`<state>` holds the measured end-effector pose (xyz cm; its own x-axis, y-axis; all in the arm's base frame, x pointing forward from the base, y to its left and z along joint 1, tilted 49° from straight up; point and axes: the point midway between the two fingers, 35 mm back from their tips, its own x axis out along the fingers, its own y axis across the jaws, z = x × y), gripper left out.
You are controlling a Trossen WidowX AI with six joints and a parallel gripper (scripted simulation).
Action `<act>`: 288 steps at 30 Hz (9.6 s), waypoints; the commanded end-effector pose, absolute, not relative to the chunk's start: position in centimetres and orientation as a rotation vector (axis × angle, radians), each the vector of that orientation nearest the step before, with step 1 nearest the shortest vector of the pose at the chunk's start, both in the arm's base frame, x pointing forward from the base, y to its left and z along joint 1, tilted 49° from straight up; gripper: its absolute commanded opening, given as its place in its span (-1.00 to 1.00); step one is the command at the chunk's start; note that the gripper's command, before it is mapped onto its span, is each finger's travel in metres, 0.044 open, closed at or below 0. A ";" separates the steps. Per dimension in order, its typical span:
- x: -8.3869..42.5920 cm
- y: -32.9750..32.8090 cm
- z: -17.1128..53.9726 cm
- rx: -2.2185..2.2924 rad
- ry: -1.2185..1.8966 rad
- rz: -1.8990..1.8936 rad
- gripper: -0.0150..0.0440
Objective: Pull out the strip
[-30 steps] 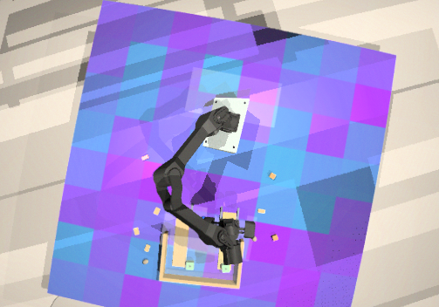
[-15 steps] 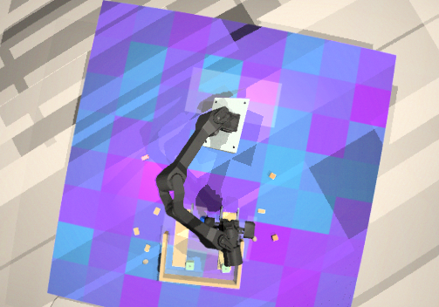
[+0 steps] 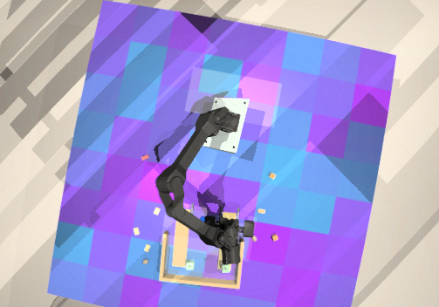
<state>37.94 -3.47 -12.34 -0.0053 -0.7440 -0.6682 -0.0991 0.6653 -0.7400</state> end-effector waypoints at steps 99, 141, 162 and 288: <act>32.3 -6.5 -14.7 -0.744 1.525 -0.589 -0.49; 25.9 -7.0 -14.2 -0.746 1.528 -0.589 -0.49; 22.8 -7.2 -14.0 -0.746 1.530 -0.588 -0.49; 39.6 -0.8 -11.5 -0.853 1.577 -0.478 1.00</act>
